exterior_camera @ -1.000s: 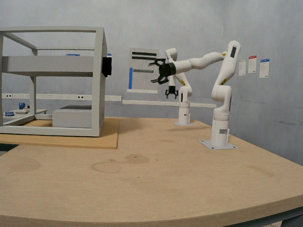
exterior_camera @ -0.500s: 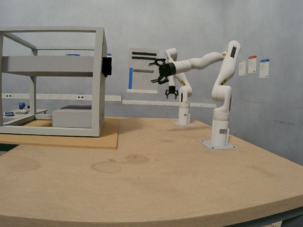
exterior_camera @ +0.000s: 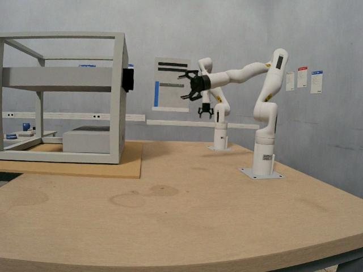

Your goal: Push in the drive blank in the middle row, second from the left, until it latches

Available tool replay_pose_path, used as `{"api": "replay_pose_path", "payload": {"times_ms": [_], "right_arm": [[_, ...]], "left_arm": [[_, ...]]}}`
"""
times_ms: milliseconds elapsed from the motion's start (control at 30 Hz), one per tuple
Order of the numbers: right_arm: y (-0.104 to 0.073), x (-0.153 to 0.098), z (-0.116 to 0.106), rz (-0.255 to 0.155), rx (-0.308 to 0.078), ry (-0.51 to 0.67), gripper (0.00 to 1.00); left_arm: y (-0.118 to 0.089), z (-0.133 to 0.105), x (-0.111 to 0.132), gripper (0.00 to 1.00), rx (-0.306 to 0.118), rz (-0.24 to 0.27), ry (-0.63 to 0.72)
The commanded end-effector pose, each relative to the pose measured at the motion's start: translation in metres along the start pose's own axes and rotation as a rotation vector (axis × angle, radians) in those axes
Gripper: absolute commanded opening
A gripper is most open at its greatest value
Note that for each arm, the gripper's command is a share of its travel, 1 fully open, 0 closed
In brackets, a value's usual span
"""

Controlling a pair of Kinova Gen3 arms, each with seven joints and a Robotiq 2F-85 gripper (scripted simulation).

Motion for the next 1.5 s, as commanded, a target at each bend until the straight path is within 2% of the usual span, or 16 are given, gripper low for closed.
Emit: {"api": "replay_pose_path", "payload": {"times_ms": [0, 567, 967, 1467], "right_arm": [[-0.001, 0.000, 0.000, 0.000, -0.002, 0.000, 1.000], [-0.001, 0.000, 0.000, 0.000, -0.002, 0.000, 1.000], [-0.001, 0.000, 0.000, 0.000, -0.002, 0.000, 1.000], [-0.001, 0.000, 0.000, 0.000, -0.002, 0.000, 1.000]], "left_arm": [[0.000, 0.000, -0.001, 1.000, 0.000, 0.001, -0.001], [-0.001, 0.001, -0.002, 1.000, 0.004, 0.002, -0.003], [-0.007, 0.011, -0.014, 1.000, 0.047, 0.019, -0.034], [-0.025, 0.036, -0.060, 1.000, 0.187, 0.055, -0.170]]}}
Point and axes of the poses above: on each arm, the point where the finger pads meet when closed, its own y axis out along the fingers, its own x axis across the jaws, z = x × y, the point moved 1 cm from there along -y, back along the fingers, and after that the axes turned 1 degree about -y, right-handed, at the moved point
